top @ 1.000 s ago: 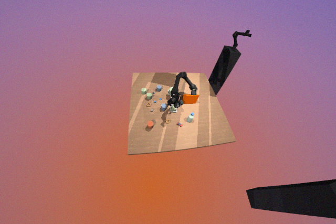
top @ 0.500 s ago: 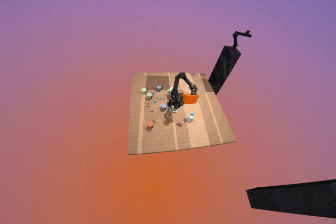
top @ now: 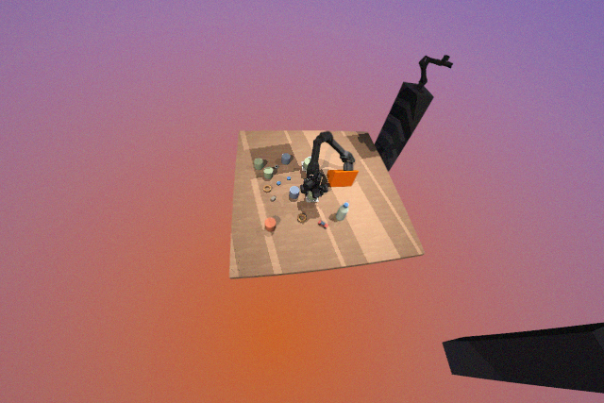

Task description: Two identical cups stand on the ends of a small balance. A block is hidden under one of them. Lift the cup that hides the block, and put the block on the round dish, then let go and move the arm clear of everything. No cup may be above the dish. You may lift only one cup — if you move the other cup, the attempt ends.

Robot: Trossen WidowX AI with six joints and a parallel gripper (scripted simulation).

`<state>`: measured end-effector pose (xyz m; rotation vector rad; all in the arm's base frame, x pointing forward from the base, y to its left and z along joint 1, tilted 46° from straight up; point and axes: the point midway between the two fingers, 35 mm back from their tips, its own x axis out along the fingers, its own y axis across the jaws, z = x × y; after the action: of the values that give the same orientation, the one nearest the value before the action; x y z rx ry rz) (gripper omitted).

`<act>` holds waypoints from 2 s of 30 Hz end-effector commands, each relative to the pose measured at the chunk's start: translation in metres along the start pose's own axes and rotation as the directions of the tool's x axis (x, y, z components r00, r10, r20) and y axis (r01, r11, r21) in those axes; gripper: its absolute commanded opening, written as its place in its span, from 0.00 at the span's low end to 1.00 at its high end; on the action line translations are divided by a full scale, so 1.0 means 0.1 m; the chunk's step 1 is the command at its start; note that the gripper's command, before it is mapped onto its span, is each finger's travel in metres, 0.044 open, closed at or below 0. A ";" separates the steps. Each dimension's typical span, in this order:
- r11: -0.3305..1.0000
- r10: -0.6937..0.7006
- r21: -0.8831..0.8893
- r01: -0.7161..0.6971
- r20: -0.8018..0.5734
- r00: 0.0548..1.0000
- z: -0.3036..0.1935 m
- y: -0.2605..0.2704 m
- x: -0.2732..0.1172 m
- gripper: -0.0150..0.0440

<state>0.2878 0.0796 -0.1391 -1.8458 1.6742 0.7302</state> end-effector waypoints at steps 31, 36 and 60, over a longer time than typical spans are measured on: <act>1.000 -0.003 -0.006 0.003 -0.001 1.000 0.02 -0.02 -0.17 0.25; 1.000 -0.003 -0.006 0.003 0.000 1.000 0.02 -0.03 -0.23 0.25; 1.000 -0.003 -0.007 0.003 0.003 1.000 0.04 -0.05 -0.53 0.25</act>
<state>0.2859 0.1077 -0.1083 -1.8616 1.6991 0.7335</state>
